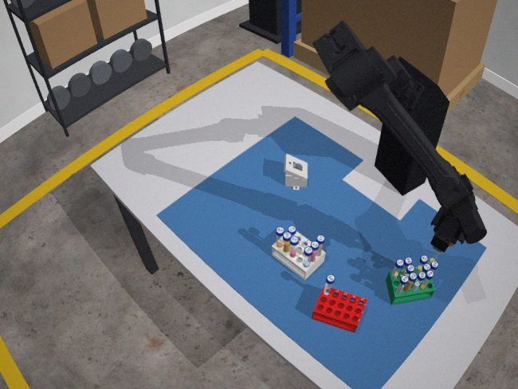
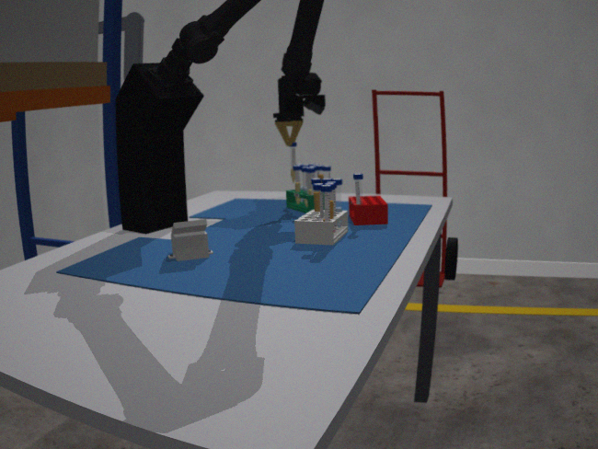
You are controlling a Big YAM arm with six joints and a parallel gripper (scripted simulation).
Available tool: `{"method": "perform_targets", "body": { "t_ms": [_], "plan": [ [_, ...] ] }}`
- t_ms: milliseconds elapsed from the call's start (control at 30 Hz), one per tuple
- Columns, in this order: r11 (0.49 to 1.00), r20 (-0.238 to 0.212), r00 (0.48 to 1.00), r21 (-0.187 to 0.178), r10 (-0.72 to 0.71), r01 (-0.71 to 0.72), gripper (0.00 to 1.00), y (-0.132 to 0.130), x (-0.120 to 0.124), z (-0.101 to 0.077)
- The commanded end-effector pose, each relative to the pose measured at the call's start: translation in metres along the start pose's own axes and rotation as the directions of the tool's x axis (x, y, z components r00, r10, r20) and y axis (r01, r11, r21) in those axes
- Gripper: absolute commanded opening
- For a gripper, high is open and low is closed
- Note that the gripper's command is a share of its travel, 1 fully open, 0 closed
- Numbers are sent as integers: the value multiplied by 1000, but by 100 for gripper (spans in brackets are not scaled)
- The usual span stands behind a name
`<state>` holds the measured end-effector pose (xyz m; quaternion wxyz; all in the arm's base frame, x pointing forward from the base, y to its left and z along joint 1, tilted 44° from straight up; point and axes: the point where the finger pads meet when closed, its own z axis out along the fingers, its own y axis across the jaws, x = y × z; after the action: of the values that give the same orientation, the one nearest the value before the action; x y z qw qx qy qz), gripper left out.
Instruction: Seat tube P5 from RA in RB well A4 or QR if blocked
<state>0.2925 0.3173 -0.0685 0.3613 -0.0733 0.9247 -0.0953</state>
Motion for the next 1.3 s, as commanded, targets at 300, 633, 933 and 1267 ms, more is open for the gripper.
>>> {"method": "perform_targets", "body": {
  "t_ms": [300, 633, 933, 1267],
  "plan": [
    [1000, 7, 1000, -11, -5, 5, 0, 7, -2, 4],
    [1000, 8, 1000, -12, -3, 3, 0, 9, -4, 7],
    [1000, 3, 1000, -5, -5, 5, 0, 2, -1, 10],
    [1000, 7, 1000, -6, 2, -2, 0, 1, -4, 11]
  ]
}}
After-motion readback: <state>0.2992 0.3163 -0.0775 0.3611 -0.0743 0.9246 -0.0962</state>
